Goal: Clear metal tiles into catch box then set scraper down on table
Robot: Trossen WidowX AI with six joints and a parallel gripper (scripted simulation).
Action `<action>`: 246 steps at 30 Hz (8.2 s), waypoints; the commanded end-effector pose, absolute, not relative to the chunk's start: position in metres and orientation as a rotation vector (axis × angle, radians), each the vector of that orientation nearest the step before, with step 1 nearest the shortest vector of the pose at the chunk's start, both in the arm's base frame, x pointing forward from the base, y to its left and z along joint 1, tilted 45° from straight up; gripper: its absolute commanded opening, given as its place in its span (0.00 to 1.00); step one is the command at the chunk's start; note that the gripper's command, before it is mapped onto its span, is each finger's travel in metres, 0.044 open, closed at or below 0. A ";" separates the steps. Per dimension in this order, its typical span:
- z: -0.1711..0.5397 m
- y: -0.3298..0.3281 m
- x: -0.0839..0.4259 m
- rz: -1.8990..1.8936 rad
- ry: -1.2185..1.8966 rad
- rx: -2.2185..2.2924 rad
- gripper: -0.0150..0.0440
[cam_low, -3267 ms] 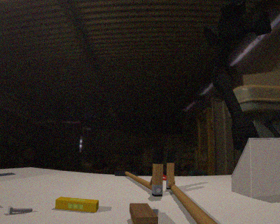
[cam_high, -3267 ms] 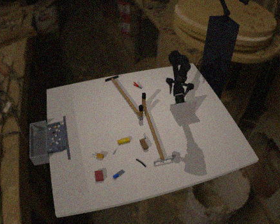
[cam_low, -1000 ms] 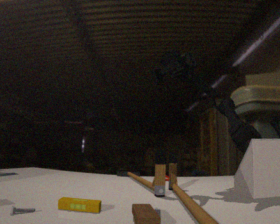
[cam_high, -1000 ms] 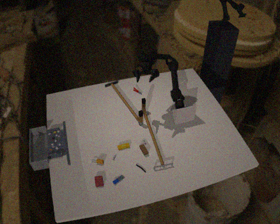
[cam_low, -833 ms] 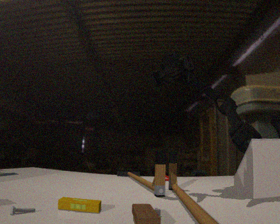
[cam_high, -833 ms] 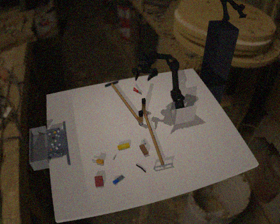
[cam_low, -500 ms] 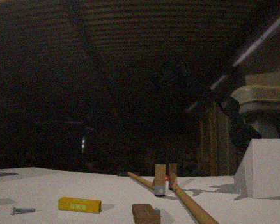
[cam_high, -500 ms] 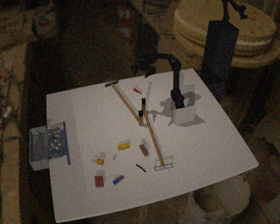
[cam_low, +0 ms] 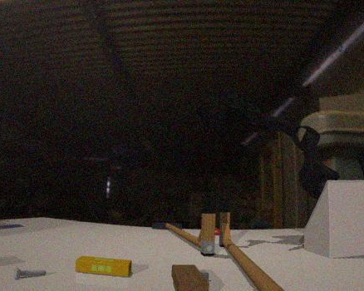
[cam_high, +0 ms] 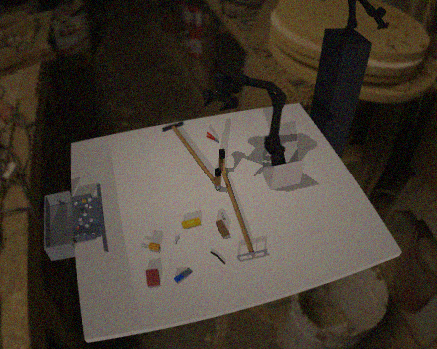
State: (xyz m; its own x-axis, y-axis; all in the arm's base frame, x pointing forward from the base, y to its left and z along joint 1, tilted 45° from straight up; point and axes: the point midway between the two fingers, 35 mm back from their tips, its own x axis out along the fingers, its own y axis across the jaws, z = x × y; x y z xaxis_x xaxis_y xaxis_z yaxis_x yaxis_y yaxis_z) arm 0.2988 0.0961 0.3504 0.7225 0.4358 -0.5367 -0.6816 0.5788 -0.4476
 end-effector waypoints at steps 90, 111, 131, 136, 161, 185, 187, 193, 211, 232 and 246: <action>0.495 0.064 0.115 -0.094 -0.169 -2.014 1.00; 0.491 0.039 0.125 -0.094 -0.093 -1.828 0.51; 0.459 -0.029 0.172 0.006 0.099 -1.207 0.25; 0.445 -0.041 0.186 0.027 0.162 -1.065 0.25; 0.361 -0.071 0.249 0.064 0.549 -0.468 0.25; 0.273 -0.063 0.283 -0.071 0.961 -0.104 0.25; 0.266 -0.062 0.285 -0.091 0.994 -0.084 0.25; 0.247 -0.057 0.288 -0.159 1.085 -0.035 0.25; 0.198 -0.040 0.292 -0.414 1.294 0.011 0.25; 0.160 -0.019 0.291 -0.750 1.351 -0.102 0.25; 0.145 -0.003 0.293 -0.928 1.262 -0.234 0.25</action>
State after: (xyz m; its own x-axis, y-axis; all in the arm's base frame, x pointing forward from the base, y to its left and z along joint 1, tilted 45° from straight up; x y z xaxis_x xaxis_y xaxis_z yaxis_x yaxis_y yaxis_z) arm 0.2926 -0.0060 0.1459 0.0027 -0.6765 -0.7364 0.4586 0.6552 -0.6003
